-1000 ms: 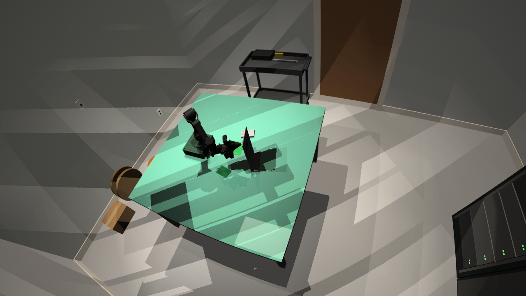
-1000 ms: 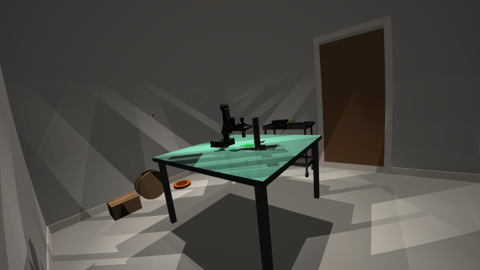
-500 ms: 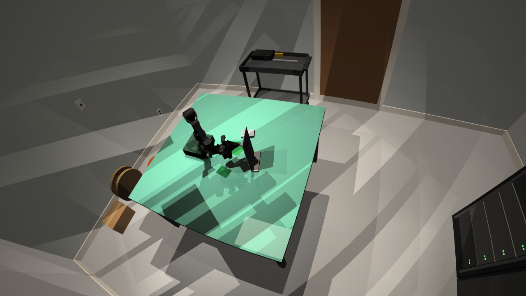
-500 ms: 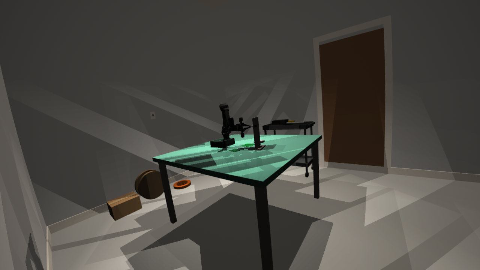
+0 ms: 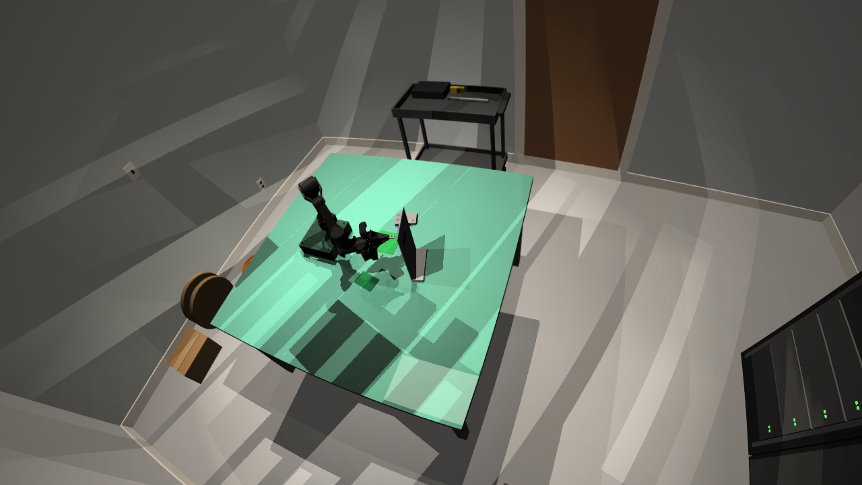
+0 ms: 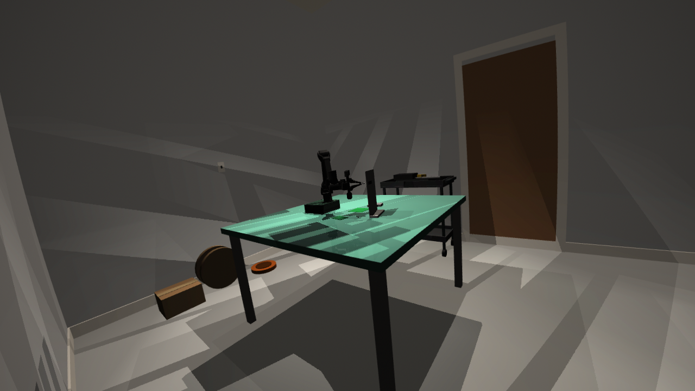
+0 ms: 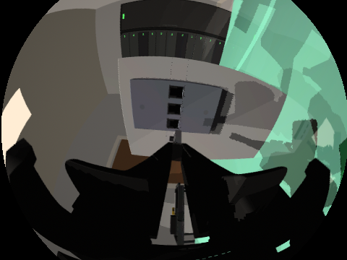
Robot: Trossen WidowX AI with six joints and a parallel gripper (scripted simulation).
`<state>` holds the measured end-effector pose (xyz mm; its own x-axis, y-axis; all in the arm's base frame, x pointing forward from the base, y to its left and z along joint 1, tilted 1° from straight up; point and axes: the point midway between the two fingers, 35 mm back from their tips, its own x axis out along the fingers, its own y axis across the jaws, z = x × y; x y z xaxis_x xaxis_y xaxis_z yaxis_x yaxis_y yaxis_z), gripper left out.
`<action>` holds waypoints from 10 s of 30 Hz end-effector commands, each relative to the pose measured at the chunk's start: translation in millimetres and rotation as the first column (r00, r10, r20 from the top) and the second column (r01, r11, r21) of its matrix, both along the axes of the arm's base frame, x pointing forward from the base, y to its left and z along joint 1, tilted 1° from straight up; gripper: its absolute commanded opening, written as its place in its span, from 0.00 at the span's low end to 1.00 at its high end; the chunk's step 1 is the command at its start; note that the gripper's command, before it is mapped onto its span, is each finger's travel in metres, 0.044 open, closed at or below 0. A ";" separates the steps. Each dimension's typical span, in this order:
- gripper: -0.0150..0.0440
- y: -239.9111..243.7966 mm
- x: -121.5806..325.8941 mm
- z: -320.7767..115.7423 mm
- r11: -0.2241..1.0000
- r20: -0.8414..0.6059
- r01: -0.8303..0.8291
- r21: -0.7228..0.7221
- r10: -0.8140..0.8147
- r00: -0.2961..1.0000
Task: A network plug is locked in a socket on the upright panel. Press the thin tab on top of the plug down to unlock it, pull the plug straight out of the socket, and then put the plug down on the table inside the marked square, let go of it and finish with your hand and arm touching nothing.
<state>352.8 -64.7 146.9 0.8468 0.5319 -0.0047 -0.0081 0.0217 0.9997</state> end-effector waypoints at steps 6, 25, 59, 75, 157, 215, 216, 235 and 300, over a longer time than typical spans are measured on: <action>0.25 -2.4 -7.3 -0.2 1.000 0.002 -0.003 -0.004 0.003 1.000; 0.25 -8.0 -19.4 -0.5 1.000 0.001 -0.003 -0.004 0.003 1.000; 0.25 -7.0 -41.2 59.5 1.000 -0.002 -0.002 -0.003 0.002 1.000; 0.25 27.9 -21.8 34.4 0.994 -0.182 0.074 0.079 -0.059 0.982; 0.25 122.4 -105.2 -121.7 0.892 -0.688 0.128 -0.433 -0.419 0.593; 0.25 120.1 -106.5 -164.9 0.892 -0.688 0.133 -0.431 -0.421 0.591; 0.25 120.1 -106.5 -164.9 0.892 -0.688 0.133 -0.431 -0.421 0.591; 0.52 119.9 -107.8 -162.6 0.892 -0.688 0.133 -0.431 -0.420 0.591; 0.52 119.8 -115.9 -107.9 0.893 -0.689 0.128 -0.431 -0.418 0.592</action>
